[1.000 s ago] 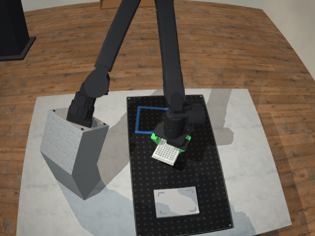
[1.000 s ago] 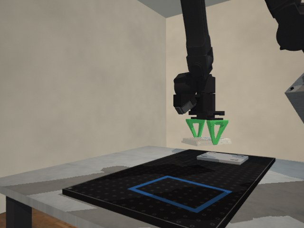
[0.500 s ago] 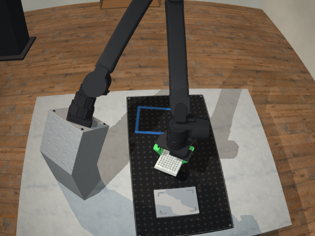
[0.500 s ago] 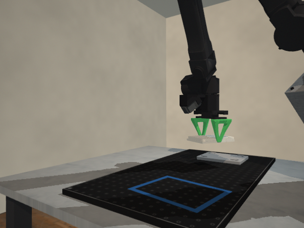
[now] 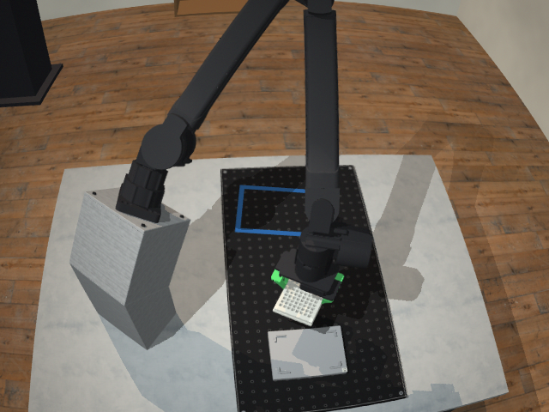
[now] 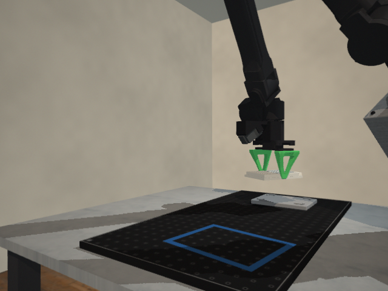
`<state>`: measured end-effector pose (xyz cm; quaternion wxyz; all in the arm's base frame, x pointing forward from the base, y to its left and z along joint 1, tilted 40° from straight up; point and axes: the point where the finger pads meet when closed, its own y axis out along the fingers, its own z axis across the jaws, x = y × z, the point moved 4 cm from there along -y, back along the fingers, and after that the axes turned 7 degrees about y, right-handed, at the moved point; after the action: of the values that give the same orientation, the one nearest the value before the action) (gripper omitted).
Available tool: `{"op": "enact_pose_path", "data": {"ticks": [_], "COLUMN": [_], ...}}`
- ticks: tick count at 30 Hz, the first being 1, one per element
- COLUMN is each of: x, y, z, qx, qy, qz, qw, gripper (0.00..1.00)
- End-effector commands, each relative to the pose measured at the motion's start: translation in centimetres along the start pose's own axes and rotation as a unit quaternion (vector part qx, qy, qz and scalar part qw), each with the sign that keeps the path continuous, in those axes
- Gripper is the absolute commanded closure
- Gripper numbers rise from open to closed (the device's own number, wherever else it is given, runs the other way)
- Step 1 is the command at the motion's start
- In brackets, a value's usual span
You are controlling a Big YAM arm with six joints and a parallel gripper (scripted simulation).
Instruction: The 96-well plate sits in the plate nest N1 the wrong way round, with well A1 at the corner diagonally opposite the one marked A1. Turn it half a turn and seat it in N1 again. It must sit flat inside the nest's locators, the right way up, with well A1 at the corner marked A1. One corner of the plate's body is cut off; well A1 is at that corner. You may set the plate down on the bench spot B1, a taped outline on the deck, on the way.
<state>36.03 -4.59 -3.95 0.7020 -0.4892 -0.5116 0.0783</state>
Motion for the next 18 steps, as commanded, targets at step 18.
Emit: {"op": "enact_pose_path", "data": {"ticks": [18], "x": [-4.7], "y": [-0.5], "z": [-4.1], "qx": [-0.002], "qy": [-0.009], "qz": [0.0], "qw": [1.0], "gripper": [1.0]}}
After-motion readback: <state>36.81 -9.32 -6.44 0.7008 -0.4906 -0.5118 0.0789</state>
